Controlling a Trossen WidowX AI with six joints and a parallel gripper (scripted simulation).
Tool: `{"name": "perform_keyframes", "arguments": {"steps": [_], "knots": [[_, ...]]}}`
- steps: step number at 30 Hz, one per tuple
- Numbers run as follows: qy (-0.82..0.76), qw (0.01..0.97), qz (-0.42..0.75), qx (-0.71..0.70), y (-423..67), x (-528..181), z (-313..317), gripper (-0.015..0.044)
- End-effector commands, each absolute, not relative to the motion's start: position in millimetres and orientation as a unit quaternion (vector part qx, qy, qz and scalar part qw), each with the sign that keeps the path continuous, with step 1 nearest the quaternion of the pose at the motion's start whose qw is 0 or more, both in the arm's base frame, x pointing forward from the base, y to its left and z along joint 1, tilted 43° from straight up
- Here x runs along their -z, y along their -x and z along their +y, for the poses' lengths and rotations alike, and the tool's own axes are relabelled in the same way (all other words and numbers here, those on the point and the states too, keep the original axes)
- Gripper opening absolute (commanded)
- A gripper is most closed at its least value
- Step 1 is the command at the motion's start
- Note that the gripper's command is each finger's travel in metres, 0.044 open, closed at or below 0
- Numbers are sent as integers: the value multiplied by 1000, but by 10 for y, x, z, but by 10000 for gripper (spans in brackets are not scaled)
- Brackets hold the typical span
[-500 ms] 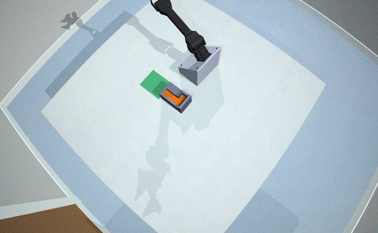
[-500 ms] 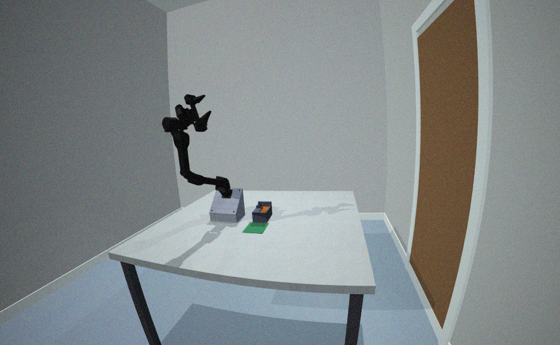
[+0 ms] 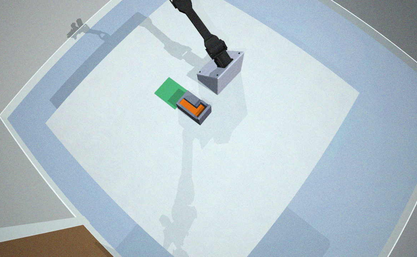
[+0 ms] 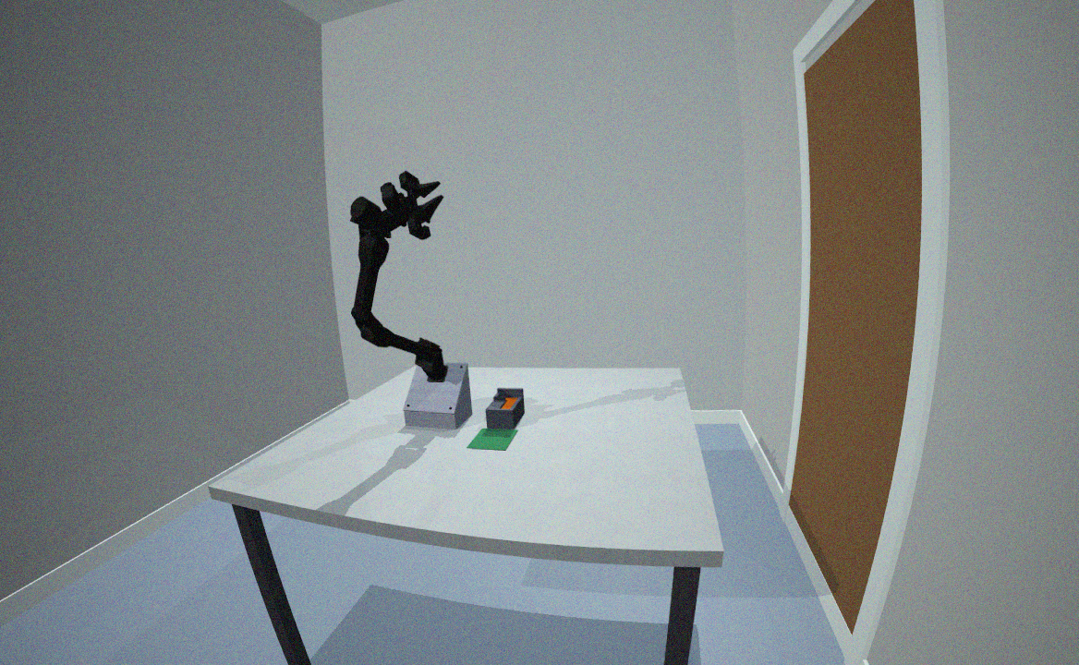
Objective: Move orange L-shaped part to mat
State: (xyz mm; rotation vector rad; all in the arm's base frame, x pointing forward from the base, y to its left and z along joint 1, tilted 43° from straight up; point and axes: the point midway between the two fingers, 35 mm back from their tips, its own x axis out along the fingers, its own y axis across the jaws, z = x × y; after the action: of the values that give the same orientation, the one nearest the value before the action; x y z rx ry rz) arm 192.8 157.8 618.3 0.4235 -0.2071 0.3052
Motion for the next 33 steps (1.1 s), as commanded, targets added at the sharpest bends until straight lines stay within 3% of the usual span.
{"name": "perform_keyframes", "arguments": {"steps": [1,17,25,33], "knots": [[-140,979,-59,-137,-2237,-5742,1958,180],[34,981,178,-61,-3242,-3502,2616,180],[115,944,310,-1,-3452,-2270,2422,180],[179,873,448,76,-3357,-1107,1936,180]]}}
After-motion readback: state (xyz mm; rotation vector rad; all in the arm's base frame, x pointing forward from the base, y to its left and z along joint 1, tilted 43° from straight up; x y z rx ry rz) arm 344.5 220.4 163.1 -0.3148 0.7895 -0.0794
